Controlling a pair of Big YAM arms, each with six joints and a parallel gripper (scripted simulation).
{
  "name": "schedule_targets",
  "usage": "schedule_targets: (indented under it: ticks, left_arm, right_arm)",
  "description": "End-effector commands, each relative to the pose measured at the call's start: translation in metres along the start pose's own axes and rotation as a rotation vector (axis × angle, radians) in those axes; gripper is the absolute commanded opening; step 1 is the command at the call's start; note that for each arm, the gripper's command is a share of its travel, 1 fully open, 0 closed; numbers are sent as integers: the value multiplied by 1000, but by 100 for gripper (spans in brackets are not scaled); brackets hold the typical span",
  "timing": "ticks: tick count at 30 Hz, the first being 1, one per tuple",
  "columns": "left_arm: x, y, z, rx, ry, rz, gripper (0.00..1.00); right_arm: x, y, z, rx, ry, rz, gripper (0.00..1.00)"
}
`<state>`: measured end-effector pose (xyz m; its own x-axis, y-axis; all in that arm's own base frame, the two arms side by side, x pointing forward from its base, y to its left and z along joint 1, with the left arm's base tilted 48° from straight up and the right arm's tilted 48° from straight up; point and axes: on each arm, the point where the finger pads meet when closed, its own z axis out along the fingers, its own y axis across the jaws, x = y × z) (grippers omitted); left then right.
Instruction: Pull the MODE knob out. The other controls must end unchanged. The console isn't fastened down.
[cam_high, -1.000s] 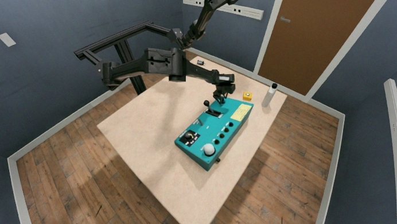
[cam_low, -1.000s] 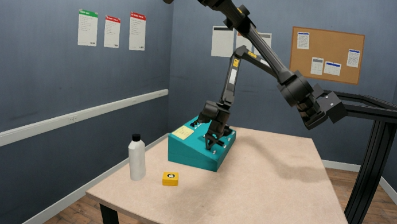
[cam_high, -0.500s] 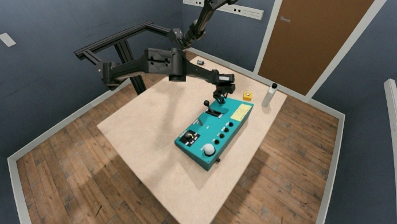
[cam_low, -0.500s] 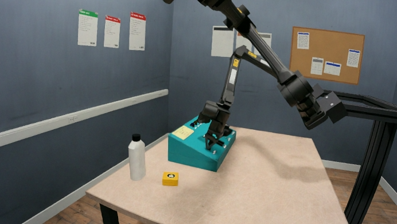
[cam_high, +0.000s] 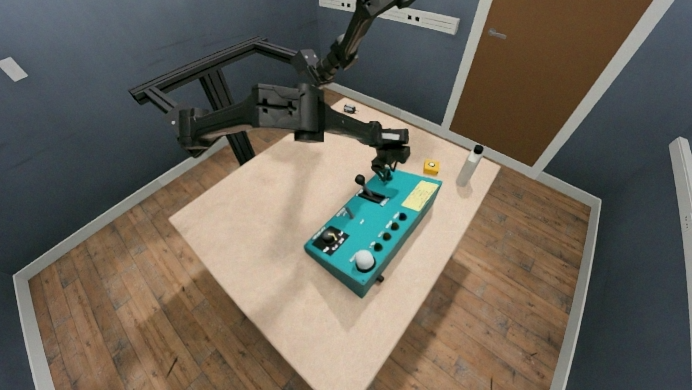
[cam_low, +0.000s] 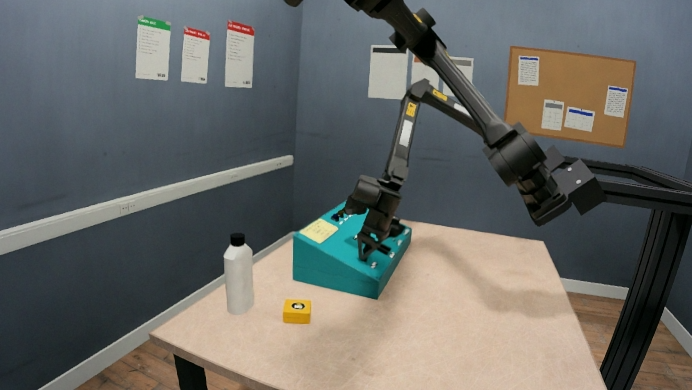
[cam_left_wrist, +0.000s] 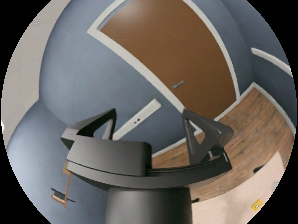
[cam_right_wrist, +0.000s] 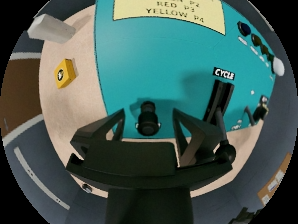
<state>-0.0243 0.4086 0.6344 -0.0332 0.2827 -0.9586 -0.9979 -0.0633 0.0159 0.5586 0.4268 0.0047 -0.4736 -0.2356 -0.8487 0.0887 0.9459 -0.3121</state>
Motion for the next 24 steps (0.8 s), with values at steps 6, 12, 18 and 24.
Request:
schedule_targets:
  ticks: [6,12,18,24]
  left_arm:
    - [-17,9,-7,-23,-40,-9,100]
    - [-17,9,-7,-23,-40,-9,100]
    - [-17,9,-7,-23,-40,-9,100]
    - [-17,9,-7,-23,-40,-9,100]
  right_arm:
    - [-19,20,-20,-32,-33,27,70]
    - [-9,22,-17,-31,-30,21,70]
    - [-15,22,-20,-34,-38,31,70]
    - [-14,22,-20,-35,-38,30,70]
